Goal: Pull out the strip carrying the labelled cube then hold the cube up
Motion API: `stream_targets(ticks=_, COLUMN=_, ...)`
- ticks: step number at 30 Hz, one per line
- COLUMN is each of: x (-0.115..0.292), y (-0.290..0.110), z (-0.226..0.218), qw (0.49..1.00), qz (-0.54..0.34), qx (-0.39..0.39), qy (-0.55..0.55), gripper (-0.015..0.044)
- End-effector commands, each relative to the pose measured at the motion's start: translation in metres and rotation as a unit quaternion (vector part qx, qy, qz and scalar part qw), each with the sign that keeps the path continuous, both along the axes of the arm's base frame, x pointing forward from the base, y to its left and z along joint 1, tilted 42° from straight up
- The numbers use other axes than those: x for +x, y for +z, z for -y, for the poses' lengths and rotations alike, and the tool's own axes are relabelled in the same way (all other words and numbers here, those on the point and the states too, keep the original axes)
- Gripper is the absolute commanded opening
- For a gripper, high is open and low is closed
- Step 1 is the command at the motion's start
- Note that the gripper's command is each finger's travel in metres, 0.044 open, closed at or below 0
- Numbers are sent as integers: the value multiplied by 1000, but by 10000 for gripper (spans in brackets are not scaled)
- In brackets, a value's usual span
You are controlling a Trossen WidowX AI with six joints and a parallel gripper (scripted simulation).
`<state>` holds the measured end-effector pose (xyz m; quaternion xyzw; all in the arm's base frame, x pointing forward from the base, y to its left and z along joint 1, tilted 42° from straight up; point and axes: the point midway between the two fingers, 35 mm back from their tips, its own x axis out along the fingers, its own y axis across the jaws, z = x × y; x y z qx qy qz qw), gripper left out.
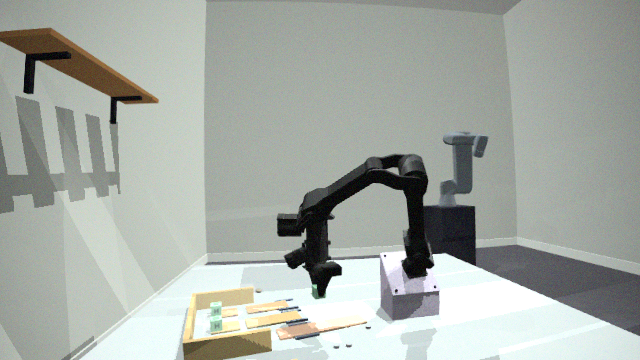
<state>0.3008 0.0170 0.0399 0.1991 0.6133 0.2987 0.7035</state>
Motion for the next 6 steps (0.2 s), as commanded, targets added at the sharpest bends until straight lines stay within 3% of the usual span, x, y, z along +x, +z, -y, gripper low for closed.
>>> stream_targets(ticks=1, x=0, y=0, z=0, qw=1000, qz=0, qx=-1, qy=1, gripper=0)
stream_targets(ticks=6, x=0, y=0, z=0, qw=1000, qz=0, qx=-1, qy=1, gripper=0)
